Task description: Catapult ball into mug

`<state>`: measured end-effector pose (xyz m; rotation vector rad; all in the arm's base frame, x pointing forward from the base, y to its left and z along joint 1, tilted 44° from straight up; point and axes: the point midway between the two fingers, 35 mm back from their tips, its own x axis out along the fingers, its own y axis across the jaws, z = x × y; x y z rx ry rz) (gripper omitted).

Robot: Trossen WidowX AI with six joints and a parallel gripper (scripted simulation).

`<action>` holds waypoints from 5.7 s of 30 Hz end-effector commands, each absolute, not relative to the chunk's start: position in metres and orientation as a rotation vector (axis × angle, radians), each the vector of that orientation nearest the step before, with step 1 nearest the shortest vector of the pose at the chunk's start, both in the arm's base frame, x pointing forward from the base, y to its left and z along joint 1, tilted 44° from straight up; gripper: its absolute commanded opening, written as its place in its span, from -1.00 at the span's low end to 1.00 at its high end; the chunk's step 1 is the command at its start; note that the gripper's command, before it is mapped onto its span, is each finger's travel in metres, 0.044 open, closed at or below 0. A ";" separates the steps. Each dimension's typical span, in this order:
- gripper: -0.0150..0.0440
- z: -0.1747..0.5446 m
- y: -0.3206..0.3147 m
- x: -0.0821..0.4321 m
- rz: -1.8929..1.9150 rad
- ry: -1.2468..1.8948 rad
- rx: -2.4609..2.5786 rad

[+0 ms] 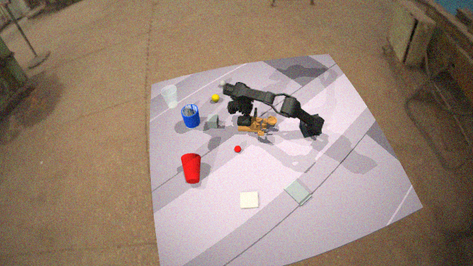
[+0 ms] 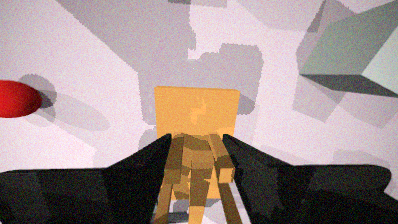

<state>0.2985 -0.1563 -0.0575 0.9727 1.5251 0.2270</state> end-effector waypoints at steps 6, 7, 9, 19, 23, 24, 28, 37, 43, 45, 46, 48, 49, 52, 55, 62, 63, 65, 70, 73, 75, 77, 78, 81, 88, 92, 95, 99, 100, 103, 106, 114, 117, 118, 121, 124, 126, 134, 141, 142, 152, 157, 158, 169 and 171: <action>0.40 -0.057 -0.157 0.299 0.229 1.523 0.970; 0.49 -0.057 -0.157 0.299 0.229 1.523 0.970; 0.67 -0.057 -0.157 0.299 0.229 1.523 0.970; 1.00 0.009 -0.220 0.289 0.224 1.526 0.970; 1.00 0.015 -0.225 0.287 0.224 1.526 0.971; 1.00 0.005 -0.218 0.292 0.214 1.513 0.971; 1.00 0.007 -0.219 0.291 0.215 1.514 0.972; 1.00 -0.021 -0.192 0.291 0.219 1.517 0.979; 1.00 -0.023 -0.190 0.291 0.219 1.517 0.979; 1.00 -0.025 -0.188 0.292 0.219 1.517 0.979; 1.00 -0.026 -0.187 0.292 0.219 1.517 0.979; 1.00 -0.028 -0.185 0.293 0.219 1.517 0.979; 1.00 -0.030 -0.184 0.293 0.219 1.517 0.979; 1.00 -0.033 -0.181 0.294 0.219 1.516 0.979; 1.00 -0.037 -0.177 0.295 0.219 1.516 0.979; 1.00 -0.045 -0.170 0.296 0.220 1.516 0.979; 1.00 -0.046 -0.168 0.297 0.220 1.516 0.979; 1.00 -0.048 -0.166 0.297 0.220 1.516 0.979; 1.00 -0.054 -0.160 0.298 0.220 1.516 0.979; 1.00 -0.057 -0.157 0.298 0.221 1.516 0.979; 1.00 -0.059 -0.155 0.298 0.221 1.516 0.980; 1.00 -0.060 -0.154 0.298 0.221 1.516 0.980; 1.00 -0.060 -0.154 0.298 0.221 1.516 0.980; 0.73 -0.058 -0.156 0.298 0.224 1.518 0.972; 0.11 -0.058 -0.156 0.298 0.224 1.518 0.972; -0.11 -0.058 -0.156 0.298 0.224 1.518 0.972; -0.18 -0.058 -0.156 0.298 0.224 1.518 0.972; -0.49 -0.035 -0.178 0.295 0.222 1.518 0.971; -0.49 -0.028 -0.185 0.294 0.222 1.519 0.971; -0.49 -0.022 -0.190 0.292 0.222 1.519 0.971; -0.49 -0.024 -0.190 0.293 0.220 1.518 0.975; -0.49 -0.032 -0.182 0.295 0.220 1.517 0.976; -0.49 -0.036 -0.179 0.296 0.220 1.517 0.977; -0.49 -0.037 -0.178 0.296 0.220 1.517 0.977; -0.49 -0.041 -0.175 0.296 0.219 1.517 0.977; -0.49 -0.044 -0.171 0.297 0.219 1.517 0.978; -0.49 -0.047 -0.169 0.297 0.219 1.517 0.978; -0.49 -0.056 -0.160 0.299 0.220 1.516 0.979; -0.49 -0.057 -0.157 0.299 0.229 1.523 0.970; -0.49 -0.057 -0.157 0.299 0.229 1.523 0.970; 0.22 -0.057 -0.157 0.299 0.229 1.523 0.970; 0.67 -0.057 -0.157 0.299 0.229 1.523 0.970; 0.75 -0.057 -0.157 0.299 0.229 1.523 0.970; 1.00 0.015 -0.225 0.287 0.224 1.526 0.971; 1.00 0.015 -0.225 0.287 0.224 1.526 0.971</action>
